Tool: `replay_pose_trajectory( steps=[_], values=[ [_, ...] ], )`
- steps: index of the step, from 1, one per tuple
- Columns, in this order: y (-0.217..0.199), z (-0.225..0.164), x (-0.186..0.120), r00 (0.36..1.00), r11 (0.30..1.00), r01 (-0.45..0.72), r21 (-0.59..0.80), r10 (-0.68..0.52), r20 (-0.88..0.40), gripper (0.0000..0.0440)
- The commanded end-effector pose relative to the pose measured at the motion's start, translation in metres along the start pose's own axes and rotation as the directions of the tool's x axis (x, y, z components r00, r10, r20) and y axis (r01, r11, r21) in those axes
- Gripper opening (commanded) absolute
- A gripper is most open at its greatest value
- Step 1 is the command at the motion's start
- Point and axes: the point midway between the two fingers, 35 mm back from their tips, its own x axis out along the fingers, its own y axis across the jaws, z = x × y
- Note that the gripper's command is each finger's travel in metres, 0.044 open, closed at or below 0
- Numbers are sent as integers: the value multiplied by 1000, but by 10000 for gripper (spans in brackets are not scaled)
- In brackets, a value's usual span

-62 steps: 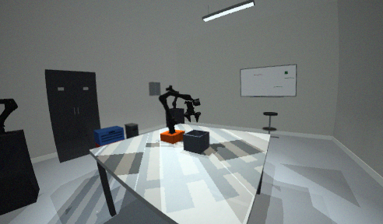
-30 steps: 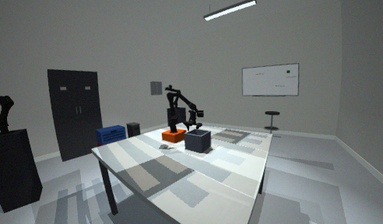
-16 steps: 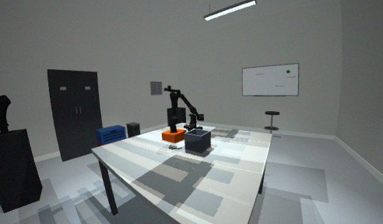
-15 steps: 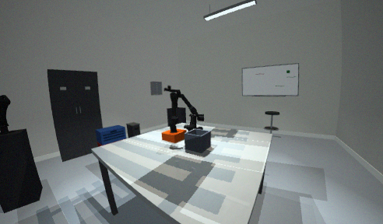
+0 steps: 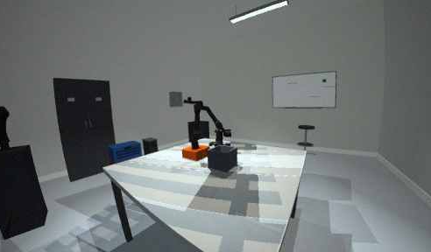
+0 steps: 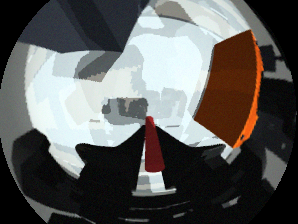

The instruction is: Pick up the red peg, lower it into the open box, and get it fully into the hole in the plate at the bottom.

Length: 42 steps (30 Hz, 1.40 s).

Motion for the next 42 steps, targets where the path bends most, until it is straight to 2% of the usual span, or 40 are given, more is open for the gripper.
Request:
replay_pose_trajectory(
  steps=[1, 14, 25, 34, 42],
  values=[
    [8, -4, -6, 999, 1000, -30, 4, 30, -17, 0],
    [35, -15, -39, 988, 990, -134, 33, 137, -69, 0],
    [64, -17, -84, 961, 966, -254, 36, 257, -100, 0],
    [85, -1, -124, 934, 938, -346, 27, 347, -84, 0],
    [97, 25, -154, 923, 924, -381, 23, 382, -43, 0]
  ],
)
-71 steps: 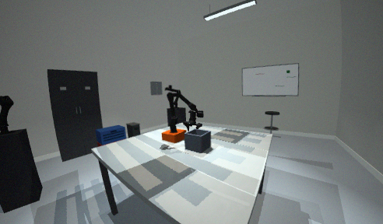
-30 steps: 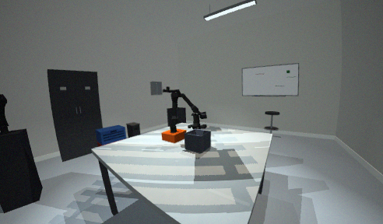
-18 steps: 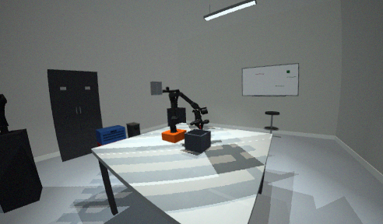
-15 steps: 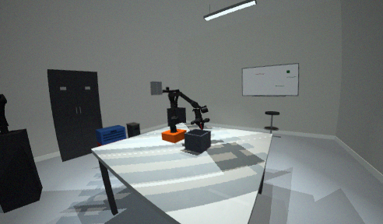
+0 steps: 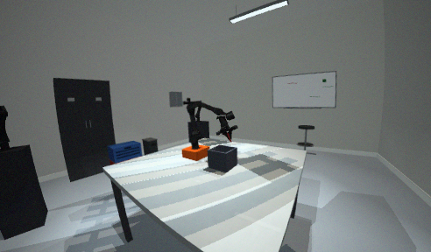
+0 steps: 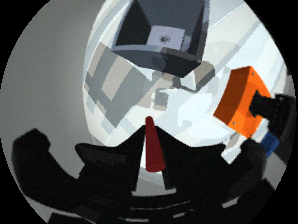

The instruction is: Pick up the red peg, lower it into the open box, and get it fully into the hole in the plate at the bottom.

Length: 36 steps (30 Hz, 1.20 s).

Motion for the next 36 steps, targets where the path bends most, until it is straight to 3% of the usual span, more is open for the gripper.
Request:
replay_pose_trajectory(
  steps=[1, 15, 36],
  values=[
    [10, 13, -13, 999, 1000, -23, -1, 23, 23, 0],
    [19, 72, -30, 993, 1000, -6, 29, 2, 119, 0],
    [6, 134, -25, 979, 991, 110, 73, -121, 164, 0]
  ],
)
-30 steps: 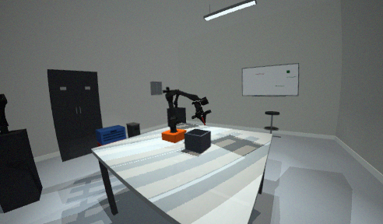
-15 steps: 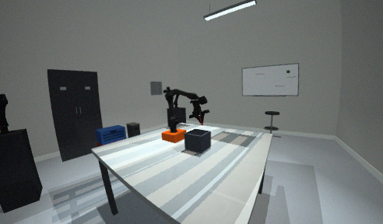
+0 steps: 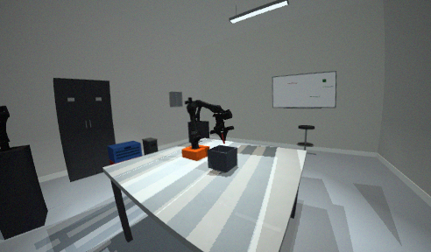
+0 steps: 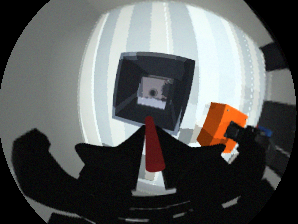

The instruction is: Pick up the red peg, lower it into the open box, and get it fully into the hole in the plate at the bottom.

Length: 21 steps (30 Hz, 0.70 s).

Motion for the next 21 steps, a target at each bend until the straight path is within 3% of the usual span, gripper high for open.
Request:
replay_pose_trajectory(
  steps=[1, 21],
  values=[
    [0, 7, 4, 1000, 1000, 22, -2, -22, -3, 0],
    [-6, 34, 46, 994, 995, 100, -10, -101, -37, 4]
  ],
)
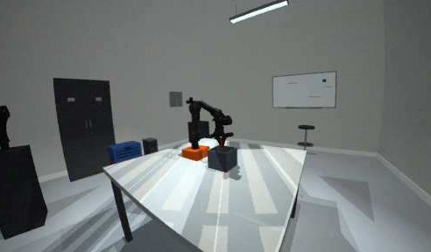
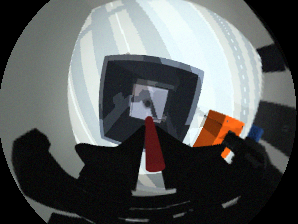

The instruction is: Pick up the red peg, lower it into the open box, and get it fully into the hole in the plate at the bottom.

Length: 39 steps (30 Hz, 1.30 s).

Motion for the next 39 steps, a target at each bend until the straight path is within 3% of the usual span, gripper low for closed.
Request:
replay_pose_trajectory(
  steps=[1, 26, 34, 39],
  values=[
    [0, 2, 11, 1000, 1000, 13, -3, -13, -17, 4],
    [5, 16, 64, 998, 997, 43, -58, -45, -37, 0],
    [2, 16, 76, 996, 993, 80, -88, -84, -39, 100],
    [1, 9, 76, 991, 992, 91, -85, -99, -89, 105]
  ],
)
